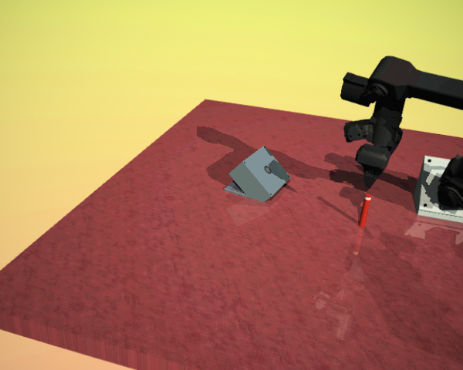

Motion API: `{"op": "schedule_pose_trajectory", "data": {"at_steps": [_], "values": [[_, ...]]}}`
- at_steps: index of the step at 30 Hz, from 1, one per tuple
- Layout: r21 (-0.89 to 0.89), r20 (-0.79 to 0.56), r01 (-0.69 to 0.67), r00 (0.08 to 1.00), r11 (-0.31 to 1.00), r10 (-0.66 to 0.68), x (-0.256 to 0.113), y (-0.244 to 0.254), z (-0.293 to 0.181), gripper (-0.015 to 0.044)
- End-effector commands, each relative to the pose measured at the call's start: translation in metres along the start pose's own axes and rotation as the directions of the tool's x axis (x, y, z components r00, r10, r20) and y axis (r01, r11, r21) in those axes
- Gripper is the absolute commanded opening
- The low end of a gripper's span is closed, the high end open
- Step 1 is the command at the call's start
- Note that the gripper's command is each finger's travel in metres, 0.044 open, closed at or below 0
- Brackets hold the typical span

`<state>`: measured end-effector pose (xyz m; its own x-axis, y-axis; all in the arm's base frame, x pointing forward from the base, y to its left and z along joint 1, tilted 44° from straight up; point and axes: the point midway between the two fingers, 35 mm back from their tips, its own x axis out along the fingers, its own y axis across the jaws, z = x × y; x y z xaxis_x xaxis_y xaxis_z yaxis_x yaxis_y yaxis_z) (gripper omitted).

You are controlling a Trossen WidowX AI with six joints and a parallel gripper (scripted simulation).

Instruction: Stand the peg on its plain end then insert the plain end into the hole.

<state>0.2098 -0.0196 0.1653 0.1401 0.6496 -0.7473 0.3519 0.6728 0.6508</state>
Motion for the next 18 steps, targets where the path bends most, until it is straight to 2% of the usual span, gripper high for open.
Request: {"op": "schedule_pose_trajectory", "data": {"at_steps": [1,18], "values": [[0.002,-0.016,-0.034,0.999,0.999,0.034,-0.002,0.003,0.002,0.0440],[0.087,-0.015,-0.033,0.999,0.996,0.034,0.019,0.003,0.001,0.0440]]}}
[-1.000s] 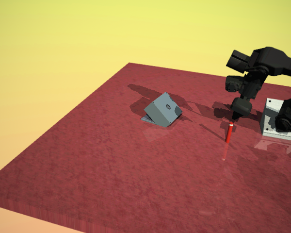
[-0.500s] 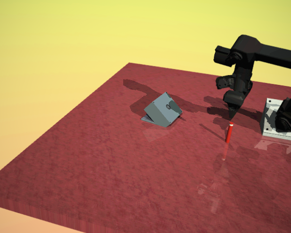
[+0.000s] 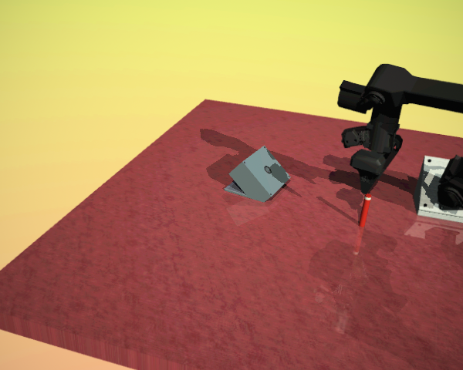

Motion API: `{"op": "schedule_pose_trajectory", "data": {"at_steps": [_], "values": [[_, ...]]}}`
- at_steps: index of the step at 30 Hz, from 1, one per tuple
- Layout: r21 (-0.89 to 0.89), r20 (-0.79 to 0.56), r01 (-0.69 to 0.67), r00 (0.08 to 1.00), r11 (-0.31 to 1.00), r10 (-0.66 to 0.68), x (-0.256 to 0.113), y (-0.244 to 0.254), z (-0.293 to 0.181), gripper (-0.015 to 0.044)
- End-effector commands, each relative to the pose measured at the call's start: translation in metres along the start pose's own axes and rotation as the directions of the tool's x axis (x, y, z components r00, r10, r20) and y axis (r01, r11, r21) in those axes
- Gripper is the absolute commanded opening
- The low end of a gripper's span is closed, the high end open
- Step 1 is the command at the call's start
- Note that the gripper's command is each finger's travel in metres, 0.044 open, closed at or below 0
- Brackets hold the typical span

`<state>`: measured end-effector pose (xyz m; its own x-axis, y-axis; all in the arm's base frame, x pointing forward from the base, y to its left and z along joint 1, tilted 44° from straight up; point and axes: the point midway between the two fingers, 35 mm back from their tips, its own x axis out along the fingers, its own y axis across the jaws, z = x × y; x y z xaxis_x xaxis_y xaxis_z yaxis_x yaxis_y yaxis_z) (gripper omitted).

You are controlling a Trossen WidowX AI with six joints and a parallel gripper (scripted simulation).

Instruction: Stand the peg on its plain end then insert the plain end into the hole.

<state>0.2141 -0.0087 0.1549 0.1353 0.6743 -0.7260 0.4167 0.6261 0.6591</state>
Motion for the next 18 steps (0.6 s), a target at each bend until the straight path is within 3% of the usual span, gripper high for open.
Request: {"op": "schedule_pose_trajectory", "data": {"at_steps": [1,18], "values": [[0.011,0.000,-0.006,1.000,1.000,0.006,0.004,0.001,0.000,0.0440],[0.011,0.002,-0.003,1.000,1.000,0.003,0.031,0.001,0.002,0.0440]]}}
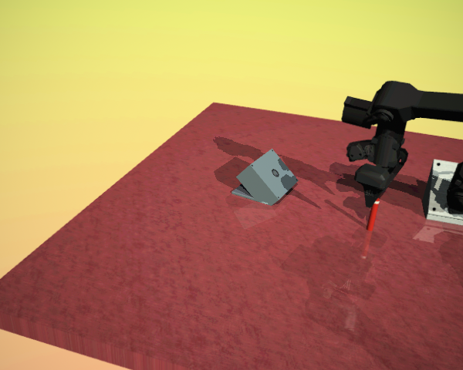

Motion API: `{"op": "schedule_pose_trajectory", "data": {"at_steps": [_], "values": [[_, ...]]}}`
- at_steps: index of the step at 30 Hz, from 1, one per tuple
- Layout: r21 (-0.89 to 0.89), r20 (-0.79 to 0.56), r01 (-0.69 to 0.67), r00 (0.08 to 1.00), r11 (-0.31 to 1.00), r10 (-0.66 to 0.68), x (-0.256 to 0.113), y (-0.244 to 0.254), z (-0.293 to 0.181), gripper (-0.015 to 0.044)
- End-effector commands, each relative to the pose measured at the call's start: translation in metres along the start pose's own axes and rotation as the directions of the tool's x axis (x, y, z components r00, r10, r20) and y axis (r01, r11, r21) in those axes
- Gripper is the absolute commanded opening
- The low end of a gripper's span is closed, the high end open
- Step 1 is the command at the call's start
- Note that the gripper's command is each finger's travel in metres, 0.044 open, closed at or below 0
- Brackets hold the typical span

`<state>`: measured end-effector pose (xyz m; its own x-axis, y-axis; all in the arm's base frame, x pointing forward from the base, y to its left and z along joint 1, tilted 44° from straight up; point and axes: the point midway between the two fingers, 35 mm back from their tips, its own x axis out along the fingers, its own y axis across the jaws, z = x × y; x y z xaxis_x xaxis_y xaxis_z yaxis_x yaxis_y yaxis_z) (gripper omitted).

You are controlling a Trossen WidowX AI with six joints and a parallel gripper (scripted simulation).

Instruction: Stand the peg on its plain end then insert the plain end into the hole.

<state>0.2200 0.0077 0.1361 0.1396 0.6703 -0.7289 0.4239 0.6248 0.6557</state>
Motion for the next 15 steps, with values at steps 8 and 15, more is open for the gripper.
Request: {"op": "schedule_pose_trajectory", "data": {"at_steps": [8,15], "values": [[0.003,-0.003,-0.006,1.000,1.000,0.006,0.018,0.001,-0.001,0.0440],[0.003,-0.004,-0.008,1.000,1.000,0.008,0.029,0.002,-0.002,0.0440]]}}
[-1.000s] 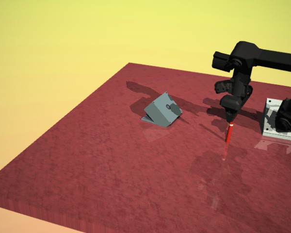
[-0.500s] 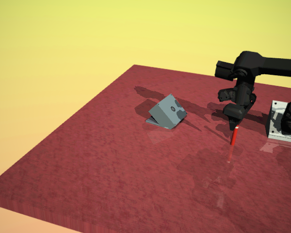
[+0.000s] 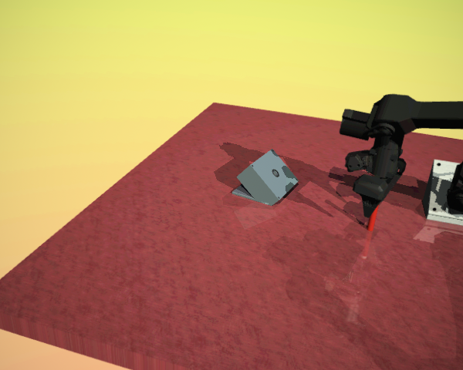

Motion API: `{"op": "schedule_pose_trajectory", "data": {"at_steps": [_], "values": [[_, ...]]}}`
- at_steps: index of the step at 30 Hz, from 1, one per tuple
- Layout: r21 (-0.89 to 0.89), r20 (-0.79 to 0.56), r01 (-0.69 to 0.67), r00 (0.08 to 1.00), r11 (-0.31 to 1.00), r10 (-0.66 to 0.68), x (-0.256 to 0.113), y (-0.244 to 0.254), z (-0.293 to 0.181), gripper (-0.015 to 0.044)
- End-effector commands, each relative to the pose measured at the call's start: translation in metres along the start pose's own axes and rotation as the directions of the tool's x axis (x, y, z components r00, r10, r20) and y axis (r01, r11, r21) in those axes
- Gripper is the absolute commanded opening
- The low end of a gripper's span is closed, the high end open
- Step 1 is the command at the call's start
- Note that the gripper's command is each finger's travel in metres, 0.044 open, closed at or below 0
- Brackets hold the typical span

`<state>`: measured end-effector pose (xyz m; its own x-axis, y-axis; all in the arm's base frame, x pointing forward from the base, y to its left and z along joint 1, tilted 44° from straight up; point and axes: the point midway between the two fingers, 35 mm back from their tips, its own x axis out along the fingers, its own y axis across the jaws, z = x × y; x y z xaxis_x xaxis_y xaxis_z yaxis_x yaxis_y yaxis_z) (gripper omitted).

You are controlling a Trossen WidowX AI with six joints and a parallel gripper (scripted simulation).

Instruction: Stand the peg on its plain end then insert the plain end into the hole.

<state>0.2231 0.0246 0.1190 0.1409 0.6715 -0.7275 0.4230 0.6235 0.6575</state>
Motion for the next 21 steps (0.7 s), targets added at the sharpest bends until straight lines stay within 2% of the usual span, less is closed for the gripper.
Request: {"op": "schedule_pose_trajectory", "data": {"at_steps": [1,8,21], "values": [[0.003,-0.005,-0.006,1.000,1.000,0.006,0.0068,0.0010,-0.0016,0.0440],[0.003,-0.006,-0.009,1.000,1.000,0.009,0.0154,0.0013,-0.0028,0.0440],[0.000,-0.002,-0.003,1.000,1.000,0.003,0.0120,0.0003,-0.0016,0.0099]]}}
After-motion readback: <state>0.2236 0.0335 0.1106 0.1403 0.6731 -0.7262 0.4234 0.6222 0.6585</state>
